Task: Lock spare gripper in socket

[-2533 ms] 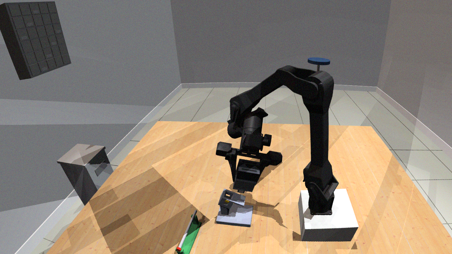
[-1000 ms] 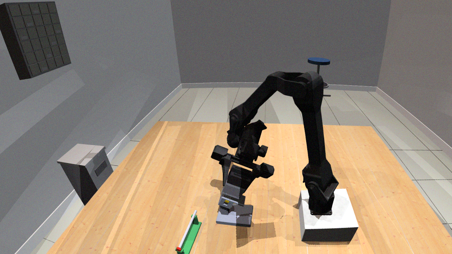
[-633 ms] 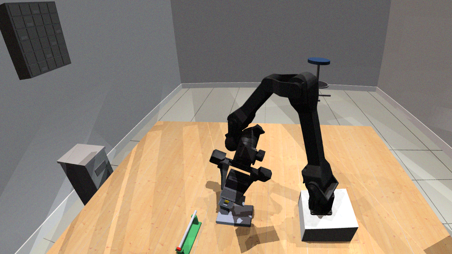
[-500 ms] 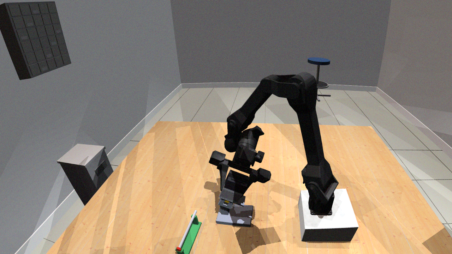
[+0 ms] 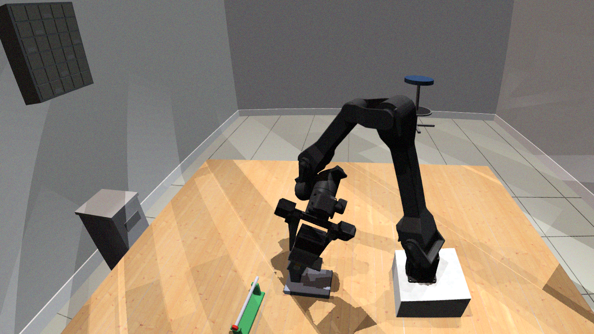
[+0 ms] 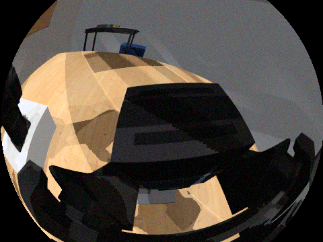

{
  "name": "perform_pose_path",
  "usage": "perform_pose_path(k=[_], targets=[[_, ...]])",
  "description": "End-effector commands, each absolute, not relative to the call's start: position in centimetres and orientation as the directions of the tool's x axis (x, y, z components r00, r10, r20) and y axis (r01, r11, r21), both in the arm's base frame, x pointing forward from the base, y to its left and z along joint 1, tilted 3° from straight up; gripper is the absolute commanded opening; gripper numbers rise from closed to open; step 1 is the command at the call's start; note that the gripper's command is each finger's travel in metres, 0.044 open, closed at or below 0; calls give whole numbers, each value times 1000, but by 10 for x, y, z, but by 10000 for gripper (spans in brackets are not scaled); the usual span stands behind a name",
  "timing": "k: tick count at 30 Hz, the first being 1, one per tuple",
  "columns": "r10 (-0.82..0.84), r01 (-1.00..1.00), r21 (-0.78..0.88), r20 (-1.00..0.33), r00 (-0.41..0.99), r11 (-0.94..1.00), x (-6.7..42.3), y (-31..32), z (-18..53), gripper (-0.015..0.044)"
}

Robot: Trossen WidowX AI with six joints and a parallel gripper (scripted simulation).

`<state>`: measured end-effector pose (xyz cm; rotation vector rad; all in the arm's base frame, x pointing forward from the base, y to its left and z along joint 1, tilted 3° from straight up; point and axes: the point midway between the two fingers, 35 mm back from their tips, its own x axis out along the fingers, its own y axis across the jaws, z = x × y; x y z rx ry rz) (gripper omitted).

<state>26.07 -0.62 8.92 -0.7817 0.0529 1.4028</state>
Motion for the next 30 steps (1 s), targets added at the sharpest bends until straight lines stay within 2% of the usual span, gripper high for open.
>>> perform_pose_path(k=[1, 14, 30], targets=[[856, -889, -457, -474, 209, -36, 261, -6, 89, 105], [856, -889, -457, -474, 209, -36, 261, -6, 89, 440], [861, -896, -444, -463, 211, -19, 245, -5, 119, 440]])
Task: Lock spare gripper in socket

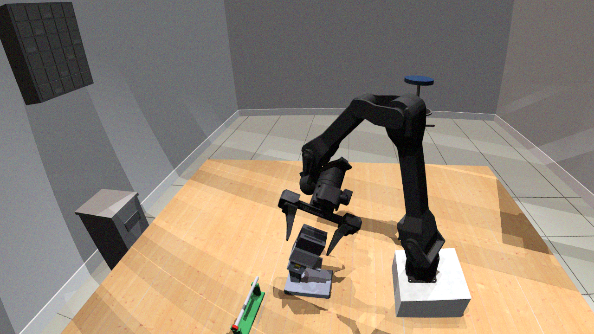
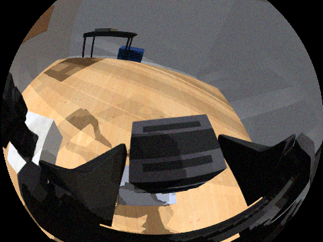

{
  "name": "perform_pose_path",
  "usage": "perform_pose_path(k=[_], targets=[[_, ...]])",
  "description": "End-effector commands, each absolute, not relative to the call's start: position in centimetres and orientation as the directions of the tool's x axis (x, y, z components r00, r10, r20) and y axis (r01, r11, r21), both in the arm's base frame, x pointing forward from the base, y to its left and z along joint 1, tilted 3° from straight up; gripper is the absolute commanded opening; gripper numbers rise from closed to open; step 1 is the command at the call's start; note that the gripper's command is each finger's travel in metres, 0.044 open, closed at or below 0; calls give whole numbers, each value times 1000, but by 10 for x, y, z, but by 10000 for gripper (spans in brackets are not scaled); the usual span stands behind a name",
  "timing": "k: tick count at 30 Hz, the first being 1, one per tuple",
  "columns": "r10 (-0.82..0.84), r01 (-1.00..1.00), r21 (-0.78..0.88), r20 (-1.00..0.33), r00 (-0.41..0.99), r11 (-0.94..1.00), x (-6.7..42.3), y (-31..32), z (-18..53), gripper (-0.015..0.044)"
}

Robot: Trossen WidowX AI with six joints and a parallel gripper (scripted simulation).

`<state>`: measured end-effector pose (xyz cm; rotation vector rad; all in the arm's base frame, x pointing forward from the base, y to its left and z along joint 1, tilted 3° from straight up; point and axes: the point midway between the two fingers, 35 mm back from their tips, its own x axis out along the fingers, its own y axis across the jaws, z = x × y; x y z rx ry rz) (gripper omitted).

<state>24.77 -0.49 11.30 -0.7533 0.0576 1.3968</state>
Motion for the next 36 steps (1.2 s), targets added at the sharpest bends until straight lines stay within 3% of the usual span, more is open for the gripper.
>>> perform_pose_path(k=[1, 36], targets=[[861, -896, -443, -462, 211, -18, 244, -5, 121, 440], [822, -896, -442, -492, 287, 48, 220, 5, 185, 440]])
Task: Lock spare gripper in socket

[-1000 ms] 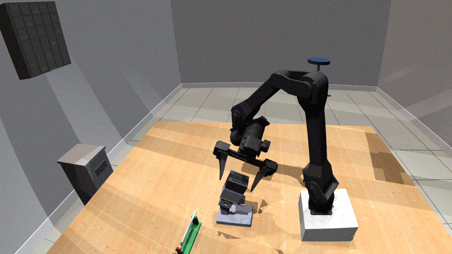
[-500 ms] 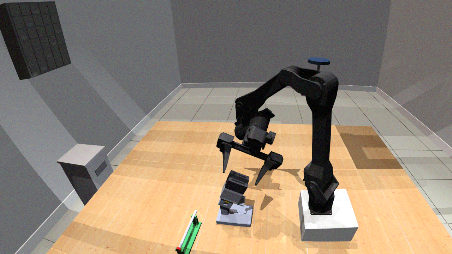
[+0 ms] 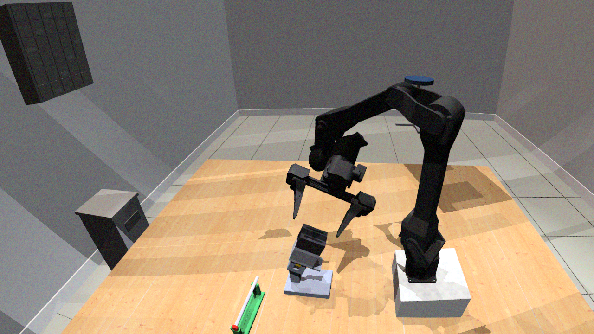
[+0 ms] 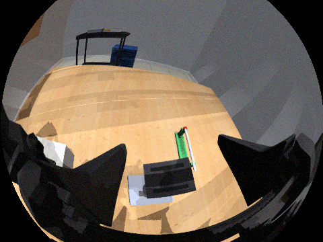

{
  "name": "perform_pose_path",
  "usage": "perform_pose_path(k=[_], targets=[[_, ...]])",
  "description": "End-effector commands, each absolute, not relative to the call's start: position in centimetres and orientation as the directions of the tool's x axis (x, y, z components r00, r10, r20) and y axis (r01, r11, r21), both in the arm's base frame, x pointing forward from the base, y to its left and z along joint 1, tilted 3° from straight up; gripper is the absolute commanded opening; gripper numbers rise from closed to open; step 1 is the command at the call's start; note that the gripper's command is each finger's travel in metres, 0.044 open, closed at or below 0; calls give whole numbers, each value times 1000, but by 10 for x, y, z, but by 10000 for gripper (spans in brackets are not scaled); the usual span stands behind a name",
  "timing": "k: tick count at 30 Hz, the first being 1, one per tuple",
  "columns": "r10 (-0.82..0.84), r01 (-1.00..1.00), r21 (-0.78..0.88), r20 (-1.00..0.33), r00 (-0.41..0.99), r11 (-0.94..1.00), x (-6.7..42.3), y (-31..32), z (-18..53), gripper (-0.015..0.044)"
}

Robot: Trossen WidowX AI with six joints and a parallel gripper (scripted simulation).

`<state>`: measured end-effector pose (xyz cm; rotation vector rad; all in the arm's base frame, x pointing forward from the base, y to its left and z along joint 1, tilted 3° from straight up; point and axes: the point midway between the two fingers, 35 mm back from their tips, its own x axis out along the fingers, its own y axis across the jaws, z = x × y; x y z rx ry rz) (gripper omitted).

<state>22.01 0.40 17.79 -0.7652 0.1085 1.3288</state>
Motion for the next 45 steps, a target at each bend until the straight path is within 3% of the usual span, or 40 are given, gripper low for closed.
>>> perform_pose_path(k=[1, 22, 32, 39, 45], targets=[[819, -895, -444, -494, 291, 50, 220, 5, 187, 440], [785, -885, -459, -521, 336, 74, 215, 11, 207, 440], [785, -884, -460, -516, 342, 83, 194, 91, 210, 180], [785, -890, -448, -520, 336, 84, 194, 97, 211, 180], [675, -958, -281, -697, 242, 52, 224, 98, 204, 180]])
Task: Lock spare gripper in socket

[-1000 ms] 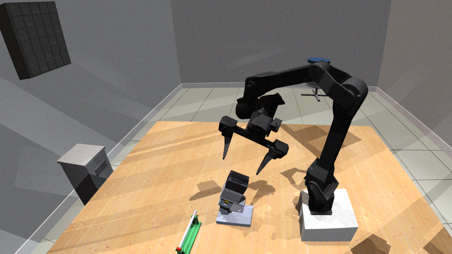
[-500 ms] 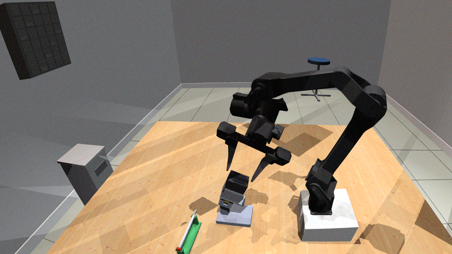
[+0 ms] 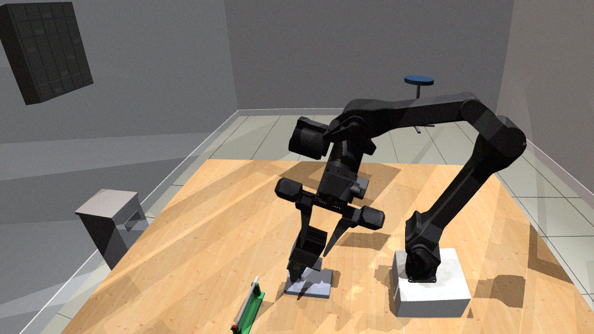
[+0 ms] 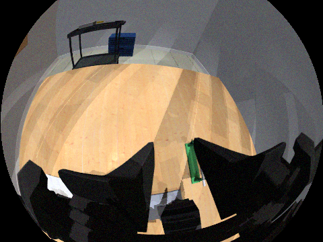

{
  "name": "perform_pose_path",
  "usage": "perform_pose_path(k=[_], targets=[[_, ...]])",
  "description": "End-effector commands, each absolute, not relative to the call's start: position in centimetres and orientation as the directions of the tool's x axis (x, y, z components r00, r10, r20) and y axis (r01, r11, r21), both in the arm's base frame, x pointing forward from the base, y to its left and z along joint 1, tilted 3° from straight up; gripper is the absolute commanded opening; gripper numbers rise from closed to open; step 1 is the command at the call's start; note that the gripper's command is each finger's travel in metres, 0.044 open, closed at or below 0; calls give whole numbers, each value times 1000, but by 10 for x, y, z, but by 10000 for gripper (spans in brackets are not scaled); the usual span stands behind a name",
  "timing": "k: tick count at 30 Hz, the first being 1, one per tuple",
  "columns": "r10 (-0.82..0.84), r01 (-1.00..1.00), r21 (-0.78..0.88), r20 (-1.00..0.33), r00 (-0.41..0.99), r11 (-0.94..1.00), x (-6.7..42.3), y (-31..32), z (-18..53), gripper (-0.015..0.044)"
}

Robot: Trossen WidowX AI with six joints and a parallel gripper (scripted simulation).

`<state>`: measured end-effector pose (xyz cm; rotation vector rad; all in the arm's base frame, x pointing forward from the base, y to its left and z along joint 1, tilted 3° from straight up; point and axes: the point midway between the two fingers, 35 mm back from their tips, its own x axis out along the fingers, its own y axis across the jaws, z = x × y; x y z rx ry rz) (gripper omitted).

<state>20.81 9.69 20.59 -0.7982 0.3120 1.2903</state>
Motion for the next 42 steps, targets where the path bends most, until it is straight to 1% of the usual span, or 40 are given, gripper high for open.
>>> perform_pose_path(k=[1, 6, 11, 15, 18, 20, 31, 42], targets=[[643, -967, -252, -733, 223, 48, 232, 98, 202, 180], [443, -990, -131, -886, 138, 45, 272, 97, 190, 180], [197, -996, -67, -977, 77, 54, 312, 101, 173, 180], [-16, -997, -59, -998, 59, 49, 343, 110, 158, 180], [-177, -997, -76, -982, 69, 32, 366, 120, 146, 180], [-243, -996, -88, -967, 80, 21, 374, 125, 140, 180], [-252, -996, -90, -964, 83, 20, 380, 126, 135, 180], [-252, -996, -90, -964, 82, 20, 384, 126, 77, 180]])
